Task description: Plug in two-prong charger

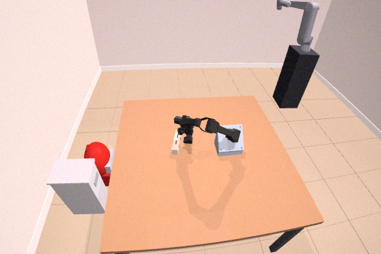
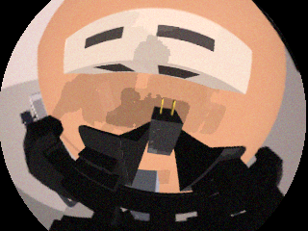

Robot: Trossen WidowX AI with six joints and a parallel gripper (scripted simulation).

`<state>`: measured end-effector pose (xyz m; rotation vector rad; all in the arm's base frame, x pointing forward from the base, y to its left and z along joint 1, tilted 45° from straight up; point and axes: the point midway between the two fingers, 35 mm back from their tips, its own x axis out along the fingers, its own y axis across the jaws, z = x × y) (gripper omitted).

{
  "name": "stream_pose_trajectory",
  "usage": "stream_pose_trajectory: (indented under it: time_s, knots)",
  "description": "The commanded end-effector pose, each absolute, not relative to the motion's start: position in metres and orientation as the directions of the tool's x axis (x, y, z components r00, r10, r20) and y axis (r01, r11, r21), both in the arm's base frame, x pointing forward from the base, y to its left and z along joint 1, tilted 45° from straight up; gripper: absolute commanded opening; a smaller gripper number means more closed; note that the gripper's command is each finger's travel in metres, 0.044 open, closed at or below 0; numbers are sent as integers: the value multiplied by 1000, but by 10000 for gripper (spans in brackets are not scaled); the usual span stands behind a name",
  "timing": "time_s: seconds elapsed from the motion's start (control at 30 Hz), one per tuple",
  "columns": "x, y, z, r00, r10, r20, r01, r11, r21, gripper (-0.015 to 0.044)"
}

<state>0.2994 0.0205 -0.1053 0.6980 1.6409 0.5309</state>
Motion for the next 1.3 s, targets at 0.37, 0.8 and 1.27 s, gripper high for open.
stream_pose_trajectory:
  time_s: [0.37, 0.8, 1.27]
  knots:
    - [315, 19, -109, -103, 701, -706, 168, 711, 682, 0]
    - [317, 19, -109, -103, 701, -706, 169, 711, 682, 0]
    - [320, 19, -110, -103, 701, -706, 169, 711, 682, 0]
